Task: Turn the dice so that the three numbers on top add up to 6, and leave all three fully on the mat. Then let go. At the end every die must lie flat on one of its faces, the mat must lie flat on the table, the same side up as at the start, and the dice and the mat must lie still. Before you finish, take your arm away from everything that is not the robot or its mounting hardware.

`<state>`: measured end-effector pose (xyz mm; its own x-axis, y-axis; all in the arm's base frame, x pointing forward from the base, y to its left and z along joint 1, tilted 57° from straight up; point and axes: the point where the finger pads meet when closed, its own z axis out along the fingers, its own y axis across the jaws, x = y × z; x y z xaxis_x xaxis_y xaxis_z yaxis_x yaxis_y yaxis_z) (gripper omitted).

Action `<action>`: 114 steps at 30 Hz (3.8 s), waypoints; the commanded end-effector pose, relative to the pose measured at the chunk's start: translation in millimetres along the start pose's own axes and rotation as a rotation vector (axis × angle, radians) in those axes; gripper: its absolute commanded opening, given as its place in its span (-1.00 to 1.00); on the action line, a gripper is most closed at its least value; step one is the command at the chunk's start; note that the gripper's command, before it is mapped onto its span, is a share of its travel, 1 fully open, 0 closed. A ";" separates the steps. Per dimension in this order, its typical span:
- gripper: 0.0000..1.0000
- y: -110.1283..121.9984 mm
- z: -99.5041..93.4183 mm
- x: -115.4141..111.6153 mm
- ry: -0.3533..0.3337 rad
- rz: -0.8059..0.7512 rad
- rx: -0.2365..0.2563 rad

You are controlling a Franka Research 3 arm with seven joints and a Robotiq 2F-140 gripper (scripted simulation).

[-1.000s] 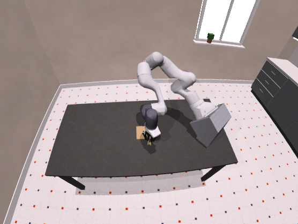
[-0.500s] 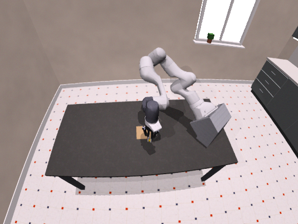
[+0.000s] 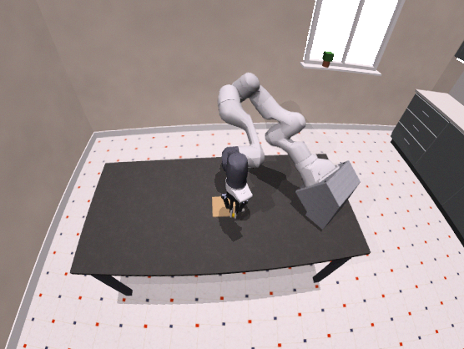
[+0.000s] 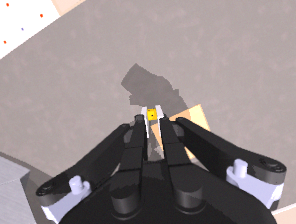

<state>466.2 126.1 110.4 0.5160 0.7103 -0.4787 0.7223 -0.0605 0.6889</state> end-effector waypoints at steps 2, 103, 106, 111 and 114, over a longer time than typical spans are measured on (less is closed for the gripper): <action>-0.87 6.6 -2.2 -13.8 -0.005 -0.044 -0.001; -0.87 34.1 89.8 -121.4 -0.006 -0.341 0.000; -0.87 34.1 89.8 -121.4 -0.006 -0.341 0.000; -0.87 34.1 90.0 -121.4 -0.006 -0.341 0.000; -0.87 34.1 90.5 -121.4 -0.006 -0.341 0.000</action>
<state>468.6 -25.4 143.3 0.2446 0.6840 -0.6872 0.8552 0.1818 0.4854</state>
